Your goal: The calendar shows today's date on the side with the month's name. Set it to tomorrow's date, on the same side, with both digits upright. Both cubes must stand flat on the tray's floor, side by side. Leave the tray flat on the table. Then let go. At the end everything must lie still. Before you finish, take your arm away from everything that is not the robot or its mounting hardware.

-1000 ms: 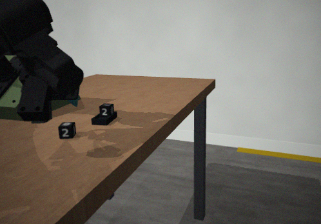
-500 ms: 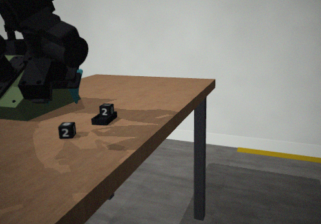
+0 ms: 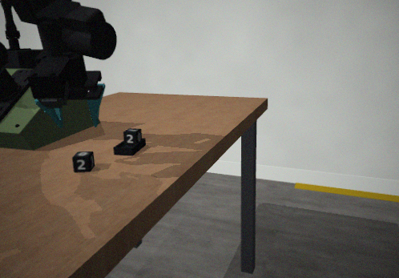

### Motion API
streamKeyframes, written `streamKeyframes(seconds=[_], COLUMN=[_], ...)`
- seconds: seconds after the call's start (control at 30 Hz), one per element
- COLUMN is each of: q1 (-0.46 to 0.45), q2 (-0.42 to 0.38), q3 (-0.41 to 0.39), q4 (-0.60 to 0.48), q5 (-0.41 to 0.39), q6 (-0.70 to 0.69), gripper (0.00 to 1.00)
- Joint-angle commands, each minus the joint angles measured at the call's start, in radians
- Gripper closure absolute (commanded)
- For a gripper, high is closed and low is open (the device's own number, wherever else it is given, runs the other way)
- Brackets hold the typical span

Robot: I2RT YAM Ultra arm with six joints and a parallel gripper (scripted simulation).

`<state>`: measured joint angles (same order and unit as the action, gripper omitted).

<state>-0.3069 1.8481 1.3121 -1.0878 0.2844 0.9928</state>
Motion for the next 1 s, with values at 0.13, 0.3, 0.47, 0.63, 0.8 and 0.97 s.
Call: streamKeyframes(seconds=[0.13,0.3,0.47,0.63,0.8,0.97], q1=[0.033,0.103,0.128,0.128,0.128,0.128], q2=[-0.03,-0.08,-0.098,-0.098,-0.098,-0.098], q3=[-0.035,-0.142,-0.181,-0.181,-0.181,-0.181], q4=[0.067,0.177,0.216,0.217,0.217,0.217], q5=[0.076,0.209,0.258,0.258,0.258,0.258], q6=[0.025,0.068,0.083,0.083,0.083,0.083], gripper=[0.34,0.34,0.34,0.0,0.0,0.0])
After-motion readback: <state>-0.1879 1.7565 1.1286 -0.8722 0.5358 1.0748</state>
